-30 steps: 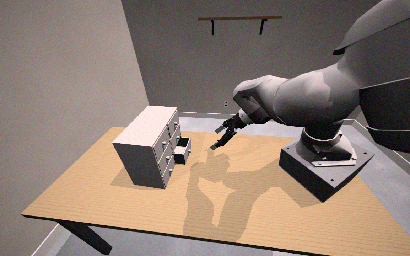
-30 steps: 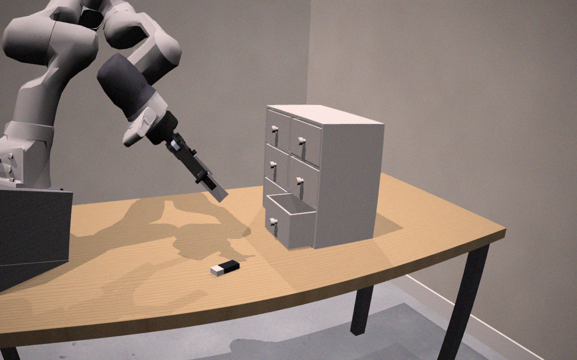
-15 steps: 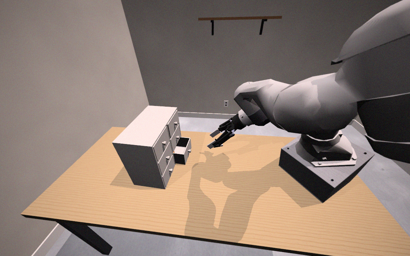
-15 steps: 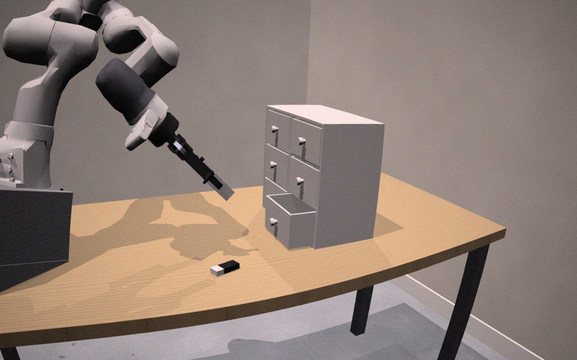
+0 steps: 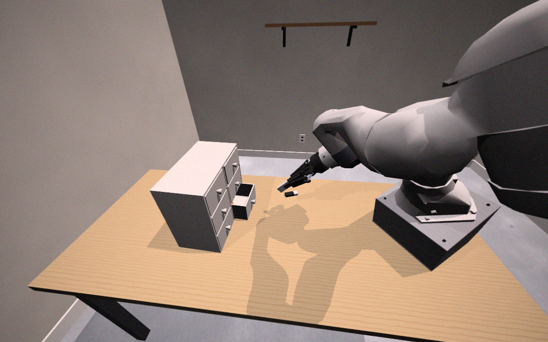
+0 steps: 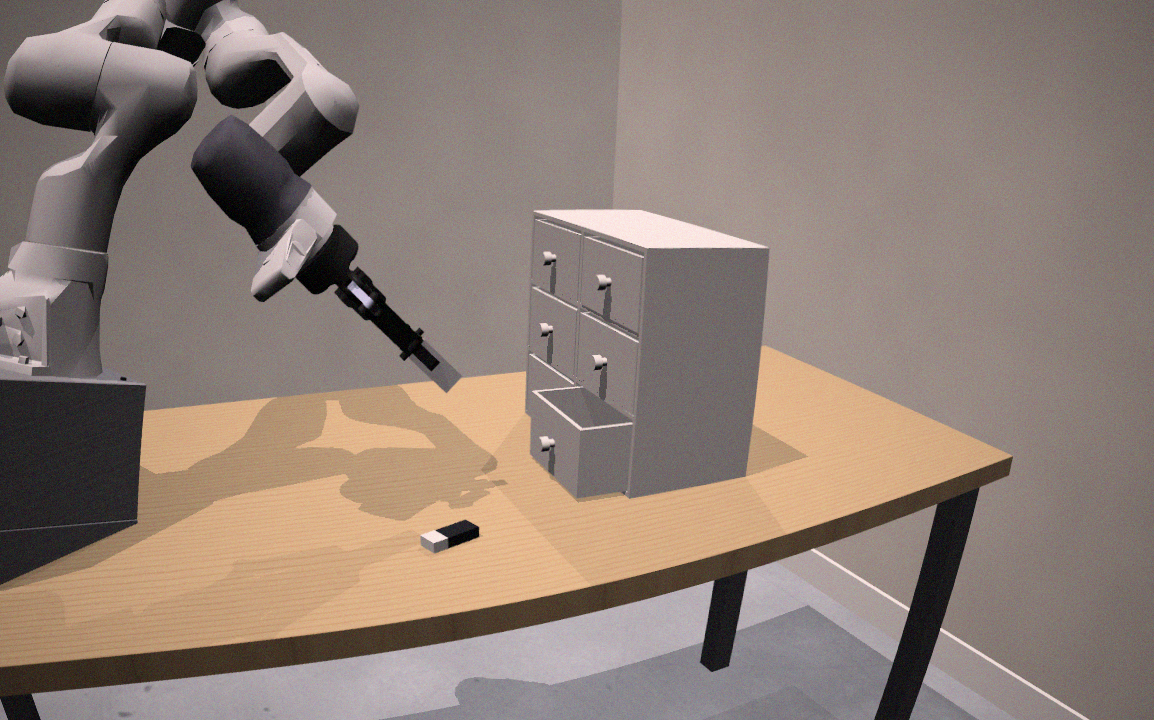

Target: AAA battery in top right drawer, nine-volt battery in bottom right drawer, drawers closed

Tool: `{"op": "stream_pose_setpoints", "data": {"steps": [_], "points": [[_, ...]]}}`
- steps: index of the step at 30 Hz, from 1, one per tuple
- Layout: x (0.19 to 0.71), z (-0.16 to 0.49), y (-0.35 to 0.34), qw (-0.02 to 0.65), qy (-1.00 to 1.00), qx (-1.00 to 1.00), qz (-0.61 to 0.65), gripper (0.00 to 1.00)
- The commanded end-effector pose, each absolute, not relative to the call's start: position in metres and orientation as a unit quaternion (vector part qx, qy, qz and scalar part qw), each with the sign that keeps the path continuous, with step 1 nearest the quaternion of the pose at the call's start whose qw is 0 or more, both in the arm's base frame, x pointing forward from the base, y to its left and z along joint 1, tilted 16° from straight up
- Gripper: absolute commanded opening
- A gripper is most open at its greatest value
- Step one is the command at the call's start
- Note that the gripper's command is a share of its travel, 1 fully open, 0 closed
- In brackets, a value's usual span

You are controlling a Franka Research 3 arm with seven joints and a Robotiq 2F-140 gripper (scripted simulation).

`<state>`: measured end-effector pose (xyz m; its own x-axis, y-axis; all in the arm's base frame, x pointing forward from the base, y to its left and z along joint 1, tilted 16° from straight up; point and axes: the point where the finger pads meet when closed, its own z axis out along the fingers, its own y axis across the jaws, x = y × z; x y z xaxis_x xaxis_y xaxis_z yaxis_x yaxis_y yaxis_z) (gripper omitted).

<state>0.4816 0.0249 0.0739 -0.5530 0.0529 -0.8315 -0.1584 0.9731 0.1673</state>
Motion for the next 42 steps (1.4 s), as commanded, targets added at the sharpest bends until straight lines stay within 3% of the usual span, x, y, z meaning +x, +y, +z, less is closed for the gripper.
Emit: {"op": "stream_pose_setpoints", "data": {"steps": [1,42], "points": [[0.483,0.074,0.026,0.474,0.873,-0.033,0.111,0.00],[0.563,0.003,0.051,0.462,0.878,-0.039,0.117,0.00]]}}
